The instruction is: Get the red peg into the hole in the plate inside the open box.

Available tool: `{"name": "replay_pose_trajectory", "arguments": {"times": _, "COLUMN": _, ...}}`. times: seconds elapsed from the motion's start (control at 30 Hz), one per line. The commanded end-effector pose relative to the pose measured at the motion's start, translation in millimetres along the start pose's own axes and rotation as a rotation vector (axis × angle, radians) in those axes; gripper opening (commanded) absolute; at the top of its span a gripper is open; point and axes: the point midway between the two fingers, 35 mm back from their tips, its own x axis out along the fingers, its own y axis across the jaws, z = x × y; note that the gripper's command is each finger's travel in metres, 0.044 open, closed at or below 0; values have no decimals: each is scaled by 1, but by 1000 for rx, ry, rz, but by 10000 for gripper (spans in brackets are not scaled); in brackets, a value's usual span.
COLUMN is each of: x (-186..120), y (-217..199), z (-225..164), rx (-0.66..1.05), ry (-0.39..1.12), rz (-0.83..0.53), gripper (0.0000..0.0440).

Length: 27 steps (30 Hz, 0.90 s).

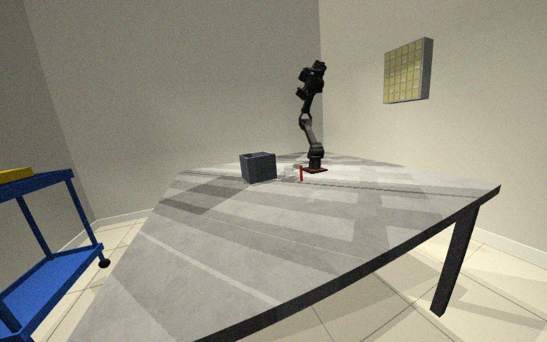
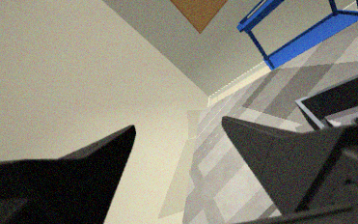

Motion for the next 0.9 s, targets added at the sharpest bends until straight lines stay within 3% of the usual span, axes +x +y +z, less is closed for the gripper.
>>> {"name": "replay_pose_trajectory", "arguments": {"times": 0.0, "x": 19, "y": -5, "z": -25, "rx": 46, "ry": 71, "rz": -60, "gripper": 440}}
{"name": "replay_pose_trajectory", "arguments": {"times": 0.43, "x": 82, "y": -51, "z": -96, "rx": 320, "ry": 265, "rz": -378, "gripper": 440}}
{"name": "replay_pose_trajectory", "arguments": {"times": 0.87, "x": 110, "y": -120, "z": -138, "rx": 591, "ry": 352, "rz": -757, "gripper": 440}}
